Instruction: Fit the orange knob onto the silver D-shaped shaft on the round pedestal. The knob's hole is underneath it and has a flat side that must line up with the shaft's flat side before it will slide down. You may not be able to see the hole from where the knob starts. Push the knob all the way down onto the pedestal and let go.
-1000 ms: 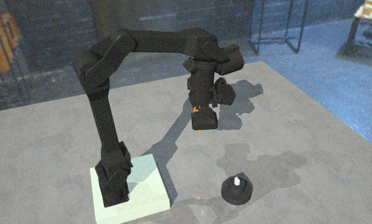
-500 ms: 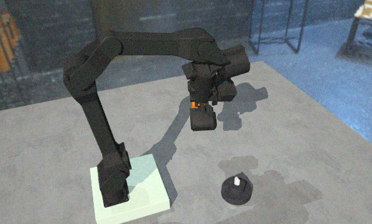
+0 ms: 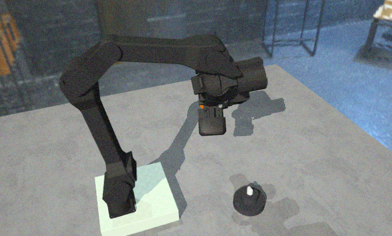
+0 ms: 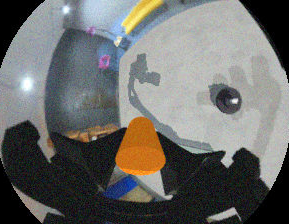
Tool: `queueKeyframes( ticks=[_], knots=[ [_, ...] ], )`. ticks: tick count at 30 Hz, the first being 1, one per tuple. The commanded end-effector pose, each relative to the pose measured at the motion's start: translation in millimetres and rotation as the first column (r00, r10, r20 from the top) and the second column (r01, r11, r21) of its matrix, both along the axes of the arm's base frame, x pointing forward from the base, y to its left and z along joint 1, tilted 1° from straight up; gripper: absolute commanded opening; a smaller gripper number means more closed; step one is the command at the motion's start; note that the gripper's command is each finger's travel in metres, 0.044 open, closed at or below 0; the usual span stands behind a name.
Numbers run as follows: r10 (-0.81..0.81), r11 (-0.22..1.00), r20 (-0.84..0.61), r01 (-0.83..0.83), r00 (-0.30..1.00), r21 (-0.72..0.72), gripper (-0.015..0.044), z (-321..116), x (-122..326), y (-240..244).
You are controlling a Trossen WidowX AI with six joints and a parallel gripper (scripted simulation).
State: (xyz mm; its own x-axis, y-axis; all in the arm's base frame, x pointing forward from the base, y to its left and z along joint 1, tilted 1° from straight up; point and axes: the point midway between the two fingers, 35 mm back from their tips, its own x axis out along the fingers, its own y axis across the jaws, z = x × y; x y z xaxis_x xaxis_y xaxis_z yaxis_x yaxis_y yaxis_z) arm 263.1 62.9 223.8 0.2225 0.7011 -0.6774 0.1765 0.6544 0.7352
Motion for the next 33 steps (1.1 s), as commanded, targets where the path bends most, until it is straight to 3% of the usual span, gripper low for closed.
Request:
queueKeyframes(
  ticks=[1,22,33],
  knots=[
    [0.004,0.997,0.034,-0.007,0.999,0.081,0.0000,10.2,-1.9,1.9],
    [-0.001,0.968,0.085,-0.020,0.996,0.249,0.0000,11.8,-3.1,0.4],
    [-0.001,0.975,0.070,-0.015,0.998,0.223,0.0000,10.5,-3.8,0.1]
  ],
)
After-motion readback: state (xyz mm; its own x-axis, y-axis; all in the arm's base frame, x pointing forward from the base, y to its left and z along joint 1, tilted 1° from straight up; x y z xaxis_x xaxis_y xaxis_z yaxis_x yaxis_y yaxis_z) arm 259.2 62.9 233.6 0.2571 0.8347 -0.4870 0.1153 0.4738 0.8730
